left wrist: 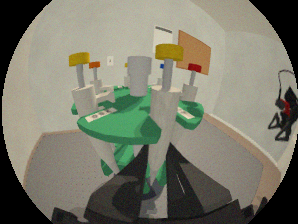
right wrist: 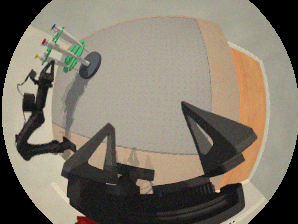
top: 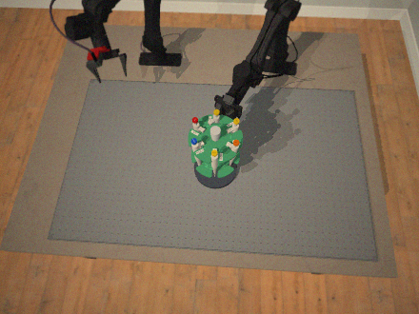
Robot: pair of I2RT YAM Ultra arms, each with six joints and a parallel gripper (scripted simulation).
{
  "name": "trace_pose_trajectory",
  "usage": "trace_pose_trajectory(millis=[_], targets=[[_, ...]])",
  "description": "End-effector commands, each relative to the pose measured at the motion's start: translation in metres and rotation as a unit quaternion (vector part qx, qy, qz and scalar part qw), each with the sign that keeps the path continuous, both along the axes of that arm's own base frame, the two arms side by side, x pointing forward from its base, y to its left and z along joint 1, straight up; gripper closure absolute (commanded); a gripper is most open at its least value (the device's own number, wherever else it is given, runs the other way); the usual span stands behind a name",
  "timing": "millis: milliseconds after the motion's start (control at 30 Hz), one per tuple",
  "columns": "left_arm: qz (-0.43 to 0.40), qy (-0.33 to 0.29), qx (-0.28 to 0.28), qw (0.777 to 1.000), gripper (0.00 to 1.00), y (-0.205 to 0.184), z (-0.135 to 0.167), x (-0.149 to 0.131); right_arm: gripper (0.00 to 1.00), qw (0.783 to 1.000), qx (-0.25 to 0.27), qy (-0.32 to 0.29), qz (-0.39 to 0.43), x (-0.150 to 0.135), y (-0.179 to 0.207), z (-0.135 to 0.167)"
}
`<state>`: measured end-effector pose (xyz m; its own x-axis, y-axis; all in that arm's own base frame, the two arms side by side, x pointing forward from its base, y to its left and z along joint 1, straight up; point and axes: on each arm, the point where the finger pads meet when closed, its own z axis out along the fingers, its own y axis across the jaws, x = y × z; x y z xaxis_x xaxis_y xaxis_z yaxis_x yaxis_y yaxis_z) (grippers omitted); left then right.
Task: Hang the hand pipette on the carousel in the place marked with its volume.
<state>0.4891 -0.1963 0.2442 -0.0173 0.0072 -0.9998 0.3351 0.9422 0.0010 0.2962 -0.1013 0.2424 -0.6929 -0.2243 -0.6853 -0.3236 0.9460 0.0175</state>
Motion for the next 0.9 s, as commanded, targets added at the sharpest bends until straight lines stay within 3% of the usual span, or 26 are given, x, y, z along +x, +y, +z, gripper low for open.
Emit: trace_pose_trajectory(millis=[0, 867], targets=[[-0.004, -0.039, -0.018, 0.999, 0.88, -0.0032, 0.0372, -0.0018, 0.00, 1.000, -0.006, -0.022, 0.005, 0.0034, -0.0019, 0.0105], [0.003, -0.038, -0.016, 0.999, 0.88, -0.0004, 0.0366, -0.0008, 0.00, 1.000, -0.006, -0.022, 0.005, 0.0034, -0.0019, 0.0105]])
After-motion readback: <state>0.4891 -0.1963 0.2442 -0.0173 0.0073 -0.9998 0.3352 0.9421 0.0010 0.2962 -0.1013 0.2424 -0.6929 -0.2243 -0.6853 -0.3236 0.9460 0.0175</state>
